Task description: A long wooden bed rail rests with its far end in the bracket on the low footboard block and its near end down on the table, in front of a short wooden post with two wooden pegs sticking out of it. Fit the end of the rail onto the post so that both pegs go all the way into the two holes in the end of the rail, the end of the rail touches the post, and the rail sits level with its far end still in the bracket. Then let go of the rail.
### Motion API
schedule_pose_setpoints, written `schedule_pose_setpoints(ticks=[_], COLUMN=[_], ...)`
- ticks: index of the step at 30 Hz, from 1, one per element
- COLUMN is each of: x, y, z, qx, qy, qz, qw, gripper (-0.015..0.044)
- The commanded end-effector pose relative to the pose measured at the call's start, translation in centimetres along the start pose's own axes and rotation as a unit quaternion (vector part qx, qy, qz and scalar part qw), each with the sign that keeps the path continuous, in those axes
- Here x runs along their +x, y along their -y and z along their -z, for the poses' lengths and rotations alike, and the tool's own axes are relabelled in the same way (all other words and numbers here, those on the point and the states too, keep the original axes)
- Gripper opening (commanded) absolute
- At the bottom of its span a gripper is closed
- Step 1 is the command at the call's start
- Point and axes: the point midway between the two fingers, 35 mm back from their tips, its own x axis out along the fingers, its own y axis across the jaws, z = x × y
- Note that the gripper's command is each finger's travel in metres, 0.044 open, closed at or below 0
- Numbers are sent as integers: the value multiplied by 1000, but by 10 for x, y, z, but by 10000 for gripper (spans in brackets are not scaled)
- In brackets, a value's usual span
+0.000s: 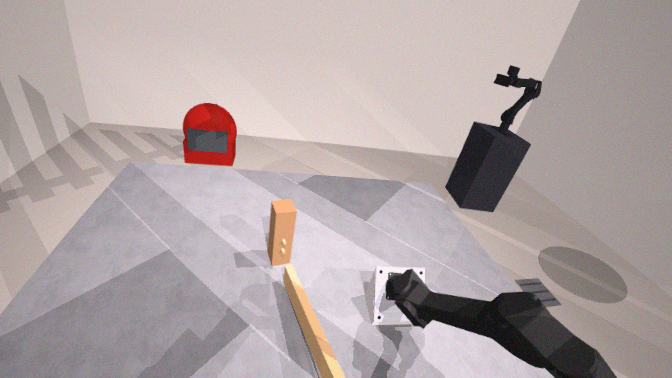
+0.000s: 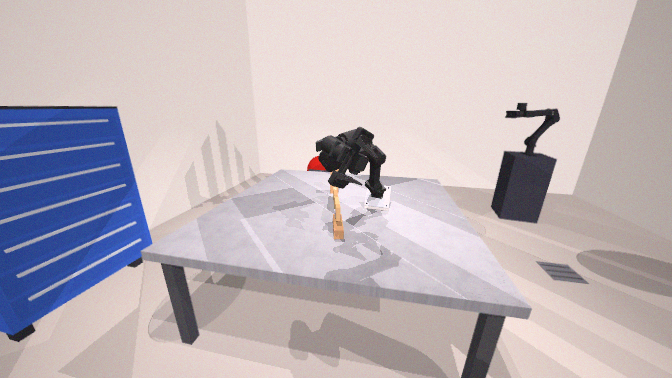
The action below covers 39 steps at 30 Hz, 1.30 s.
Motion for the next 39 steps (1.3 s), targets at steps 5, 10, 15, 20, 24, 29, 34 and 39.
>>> schedule_pose_setpoints(ticks=[5, 10, 15, 20, 24, 29, 34, 39], x=[-10, -36, -78, -132, -182, -249, -317, -382], y=[-20, -65, -117, -168, -207, -247, -277, -297], z=[17, 42, 64, 75, 73, 58, 31, -10], qx=[52, 93, 169, 217, 243, 275, 307, 342], qy=[-46, -108, -195, -275, -331, -395, -448, -490], qz=[-6, -51, -98, -156, -207, -271, -333, -390], qw=[998, 988, 961, 924, 888, 834, 771, 701], gripper=[440, 440, 440, 440, 440, 440, 440, 440])
